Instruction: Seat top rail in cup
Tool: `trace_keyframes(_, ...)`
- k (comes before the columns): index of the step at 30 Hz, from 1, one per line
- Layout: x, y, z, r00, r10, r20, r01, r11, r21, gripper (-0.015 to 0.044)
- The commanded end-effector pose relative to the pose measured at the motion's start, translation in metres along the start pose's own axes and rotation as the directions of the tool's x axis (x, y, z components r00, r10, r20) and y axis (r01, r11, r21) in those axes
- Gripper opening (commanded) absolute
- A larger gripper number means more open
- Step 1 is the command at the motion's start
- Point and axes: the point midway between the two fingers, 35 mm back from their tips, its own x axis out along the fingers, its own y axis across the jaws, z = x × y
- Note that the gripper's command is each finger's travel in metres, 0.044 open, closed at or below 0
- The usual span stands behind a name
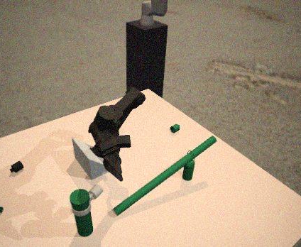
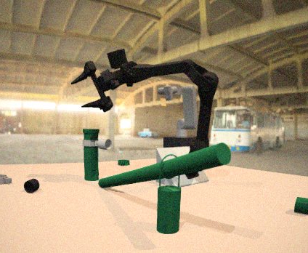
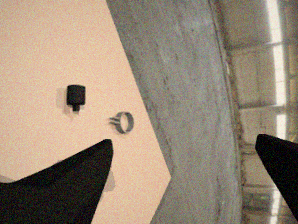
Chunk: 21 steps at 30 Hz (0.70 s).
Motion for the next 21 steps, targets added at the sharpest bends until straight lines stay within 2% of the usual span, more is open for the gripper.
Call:
trace_keyframes(1,-0.012,0.055,0.046,0.954,0.287,-0.085,-0.179,0.776,0.605,0.0440)
trace_keyframes(11,-0.029,0.091,0.068,0.893,0.442,-0.081,-0.197,0.547,0.814,0.0440)
trace_keyframes(21,-0.051,0.123,0.100,0.811,0.583,-0.049,-0.146,0.283,0.948,0.0440)
